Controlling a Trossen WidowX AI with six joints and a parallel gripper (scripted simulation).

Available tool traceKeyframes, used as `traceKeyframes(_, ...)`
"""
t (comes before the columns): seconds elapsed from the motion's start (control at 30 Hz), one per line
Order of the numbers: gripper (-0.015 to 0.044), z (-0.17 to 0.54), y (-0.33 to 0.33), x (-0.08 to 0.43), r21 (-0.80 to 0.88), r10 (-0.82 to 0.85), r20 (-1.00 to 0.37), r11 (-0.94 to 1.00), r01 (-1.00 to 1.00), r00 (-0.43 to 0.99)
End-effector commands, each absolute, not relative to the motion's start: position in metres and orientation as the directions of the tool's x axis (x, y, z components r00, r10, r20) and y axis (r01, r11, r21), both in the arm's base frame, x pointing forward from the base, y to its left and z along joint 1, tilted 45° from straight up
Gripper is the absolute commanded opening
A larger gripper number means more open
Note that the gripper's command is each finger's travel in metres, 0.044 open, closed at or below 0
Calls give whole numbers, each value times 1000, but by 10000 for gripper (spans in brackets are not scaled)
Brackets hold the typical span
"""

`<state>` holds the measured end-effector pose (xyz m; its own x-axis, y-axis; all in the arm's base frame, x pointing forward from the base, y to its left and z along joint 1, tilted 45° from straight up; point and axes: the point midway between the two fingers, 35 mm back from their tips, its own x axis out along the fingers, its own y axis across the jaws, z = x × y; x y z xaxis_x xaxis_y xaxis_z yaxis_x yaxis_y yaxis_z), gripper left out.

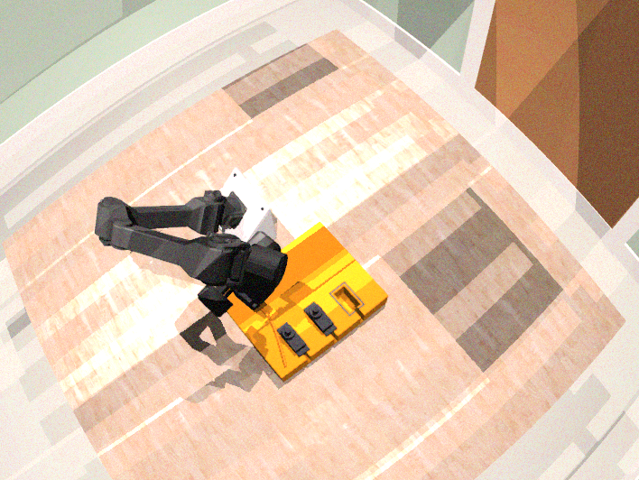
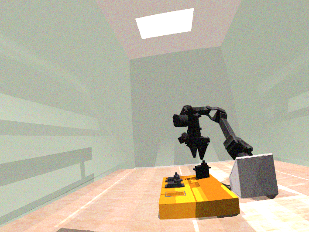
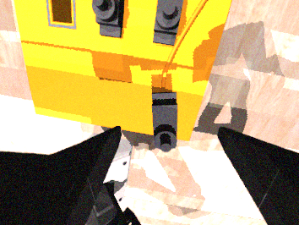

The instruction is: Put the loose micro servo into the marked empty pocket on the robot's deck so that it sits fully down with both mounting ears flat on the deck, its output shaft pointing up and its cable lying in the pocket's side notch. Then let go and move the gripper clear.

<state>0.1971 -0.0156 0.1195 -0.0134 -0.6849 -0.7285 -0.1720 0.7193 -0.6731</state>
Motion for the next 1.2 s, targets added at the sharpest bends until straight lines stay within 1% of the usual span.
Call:
traceKeyframes(0.0, 440, 119, -12, 198, -681, -698, -716, 701, -211, -13)
traceKeyframes(0.97, 440, 86, -44, 197, -682, -699, -715, 701, -211, -12)
traceKeyframes(1.17, 282, 86, -44, 197, -682, -699, -715, 701, -211, -12)
